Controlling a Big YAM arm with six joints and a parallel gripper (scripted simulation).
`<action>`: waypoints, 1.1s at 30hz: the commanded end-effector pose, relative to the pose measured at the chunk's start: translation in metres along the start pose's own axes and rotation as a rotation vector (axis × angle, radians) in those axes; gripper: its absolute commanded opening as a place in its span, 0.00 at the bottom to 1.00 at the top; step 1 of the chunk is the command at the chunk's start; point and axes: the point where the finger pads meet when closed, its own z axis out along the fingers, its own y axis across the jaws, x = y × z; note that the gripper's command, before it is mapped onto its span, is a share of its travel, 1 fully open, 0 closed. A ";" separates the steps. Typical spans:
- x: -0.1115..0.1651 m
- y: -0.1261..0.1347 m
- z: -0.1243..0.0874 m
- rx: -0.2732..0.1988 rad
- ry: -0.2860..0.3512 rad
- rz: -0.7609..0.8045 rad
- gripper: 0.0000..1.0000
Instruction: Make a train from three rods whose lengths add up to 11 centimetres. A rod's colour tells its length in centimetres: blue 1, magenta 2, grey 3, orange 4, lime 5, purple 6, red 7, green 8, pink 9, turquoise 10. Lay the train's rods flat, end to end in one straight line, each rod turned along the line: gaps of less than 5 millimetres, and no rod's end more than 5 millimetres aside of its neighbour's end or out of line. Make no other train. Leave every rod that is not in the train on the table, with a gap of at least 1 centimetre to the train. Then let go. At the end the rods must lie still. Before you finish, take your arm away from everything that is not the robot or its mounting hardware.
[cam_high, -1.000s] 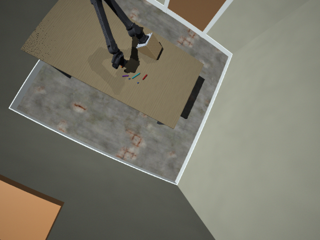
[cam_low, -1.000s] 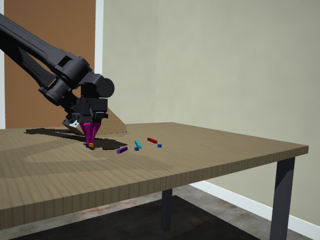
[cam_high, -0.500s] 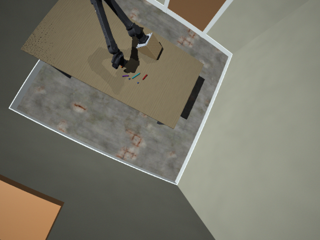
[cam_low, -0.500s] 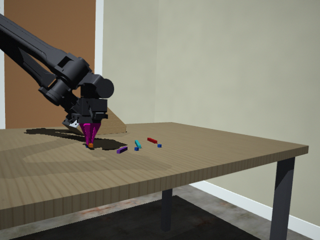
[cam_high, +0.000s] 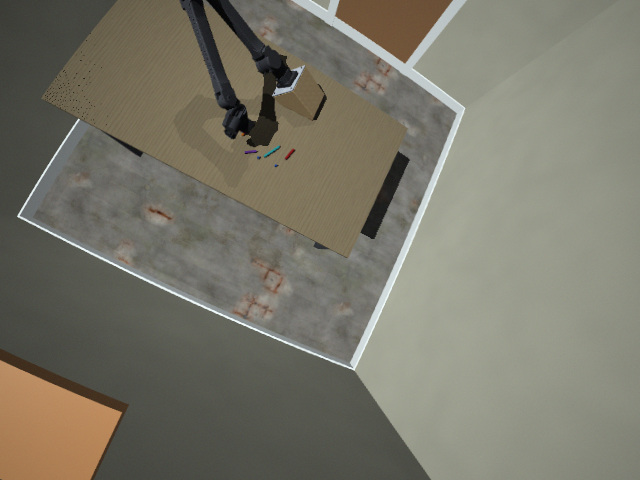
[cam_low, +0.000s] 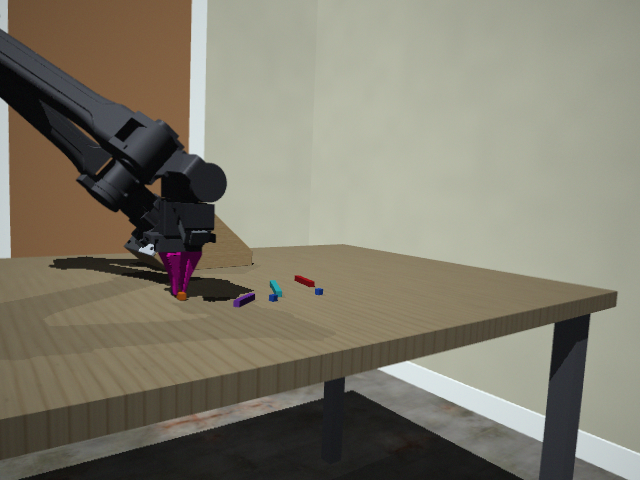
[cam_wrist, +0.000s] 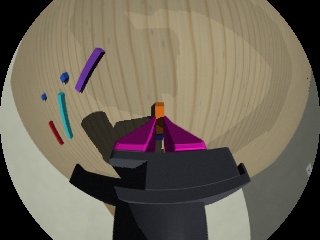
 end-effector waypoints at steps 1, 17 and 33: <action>-0.001 0.002 0.004 0.004 0.001 -0.009 0.04; -0.002 0.001 0.004 0.004 0.000 -0.006 0.04; -0.002 0.001 0.004 0.004 0.000 -0.006 0.04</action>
